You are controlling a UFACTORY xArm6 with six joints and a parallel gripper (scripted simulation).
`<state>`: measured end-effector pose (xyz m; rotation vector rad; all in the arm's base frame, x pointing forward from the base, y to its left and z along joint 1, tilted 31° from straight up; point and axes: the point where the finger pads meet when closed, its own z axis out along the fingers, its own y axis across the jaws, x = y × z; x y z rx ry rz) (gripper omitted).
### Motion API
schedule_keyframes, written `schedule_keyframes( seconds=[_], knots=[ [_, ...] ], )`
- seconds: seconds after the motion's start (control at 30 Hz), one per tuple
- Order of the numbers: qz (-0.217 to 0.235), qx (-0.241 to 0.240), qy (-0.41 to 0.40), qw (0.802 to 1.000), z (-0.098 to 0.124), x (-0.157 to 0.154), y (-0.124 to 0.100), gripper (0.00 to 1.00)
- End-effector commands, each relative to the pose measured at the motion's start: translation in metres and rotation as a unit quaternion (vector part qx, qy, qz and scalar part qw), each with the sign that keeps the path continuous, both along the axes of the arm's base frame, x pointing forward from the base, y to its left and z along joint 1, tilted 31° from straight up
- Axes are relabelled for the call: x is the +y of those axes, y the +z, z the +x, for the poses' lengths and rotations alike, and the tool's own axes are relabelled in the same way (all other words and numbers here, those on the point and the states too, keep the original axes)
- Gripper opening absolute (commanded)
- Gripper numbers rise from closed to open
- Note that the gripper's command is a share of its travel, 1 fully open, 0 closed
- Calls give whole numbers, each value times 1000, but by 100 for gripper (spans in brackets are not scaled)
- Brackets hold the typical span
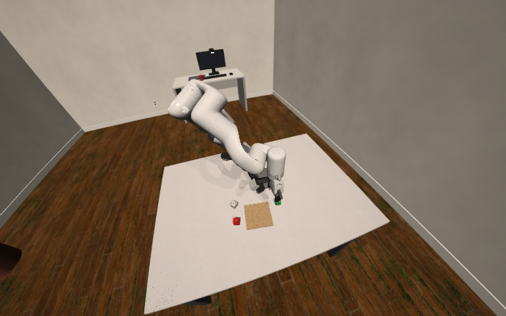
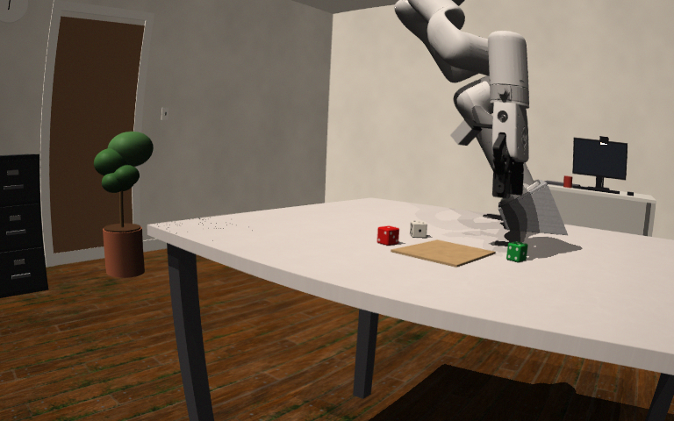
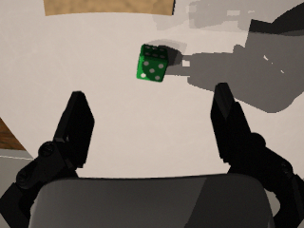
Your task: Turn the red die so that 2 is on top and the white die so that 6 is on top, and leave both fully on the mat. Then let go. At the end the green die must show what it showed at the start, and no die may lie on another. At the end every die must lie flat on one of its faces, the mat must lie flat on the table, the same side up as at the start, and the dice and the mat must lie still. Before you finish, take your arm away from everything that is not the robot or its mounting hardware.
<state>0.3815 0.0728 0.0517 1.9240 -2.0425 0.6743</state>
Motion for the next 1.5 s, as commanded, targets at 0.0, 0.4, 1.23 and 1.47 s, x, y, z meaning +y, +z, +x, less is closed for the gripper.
schedule_keyframes(
  seconds=[0.0, 0.4, 1.23, 1.47],
  knots=[
    [-1, 0, -1, 1000, -4, 16, 30, 100],
    [-1, 0, -1, 1000, -5, 19, 36, 100],
    [14, -60, -105, 993, 13, -176, 146, 100],
    [14, -60, -105, 993, 13, -176, 146, 100]
  ],
)
